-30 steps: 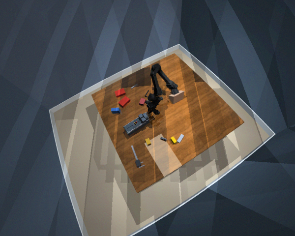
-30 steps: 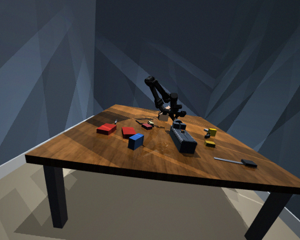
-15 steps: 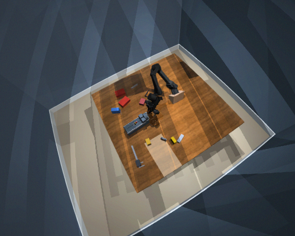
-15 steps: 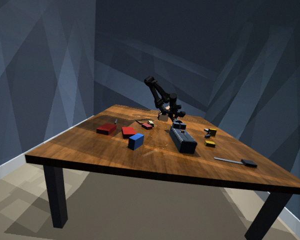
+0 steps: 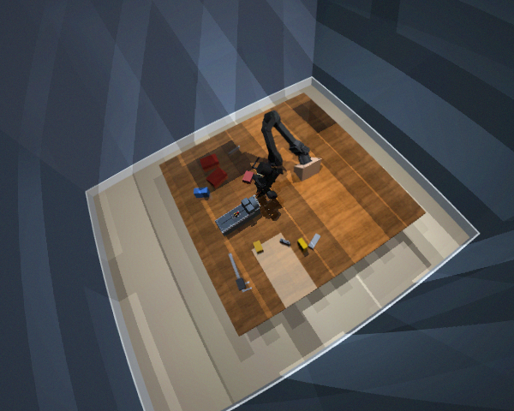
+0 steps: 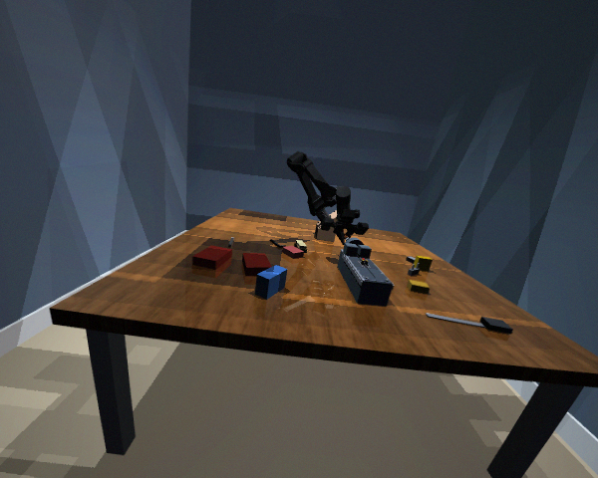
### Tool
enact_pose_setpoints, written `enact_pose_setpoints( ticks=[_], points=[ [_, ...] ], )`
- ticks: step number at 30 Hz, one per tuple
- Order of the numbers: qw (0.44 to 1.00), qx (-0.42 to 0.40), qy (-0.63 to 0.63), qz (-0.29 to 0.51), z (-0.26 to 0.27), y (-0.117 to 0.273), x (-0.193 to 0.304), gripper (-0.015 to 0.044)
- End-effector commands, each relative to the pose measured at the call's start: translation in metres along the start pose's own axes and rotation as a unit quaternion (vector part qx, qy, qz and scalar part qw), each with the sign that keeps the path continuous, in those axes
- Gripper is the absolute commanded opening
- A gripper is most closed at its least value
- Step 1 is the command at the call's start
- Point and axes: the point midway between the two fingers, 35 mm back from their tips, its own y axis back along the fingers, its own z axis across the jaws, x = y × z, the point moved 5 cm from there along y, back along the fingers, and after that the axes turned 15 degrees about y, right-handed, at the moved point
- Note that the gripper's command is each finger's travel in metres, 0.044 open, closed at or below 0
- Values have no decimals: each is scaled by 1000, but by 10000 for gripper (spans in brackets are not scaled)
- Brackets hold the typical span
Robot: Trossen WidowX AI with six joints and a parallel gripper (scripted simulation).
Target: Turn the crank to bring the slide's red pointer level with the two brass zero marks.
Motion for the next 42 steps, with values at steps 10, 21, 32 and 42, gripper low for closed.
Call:
enact_pose_setpoints(
  ticks=[10, 21, 32, 42],
  points=[
    [1000, 6, -3, 8, -6, -9, 10, 0],
    [1000, 6, -3, 8, -5, -16, 18, 0],
    [1000, 6, -3, 8, 0, -26, 26, 0],
    [1000, 6, -3, 8, 11, -33, 31, 0]
  ],
)
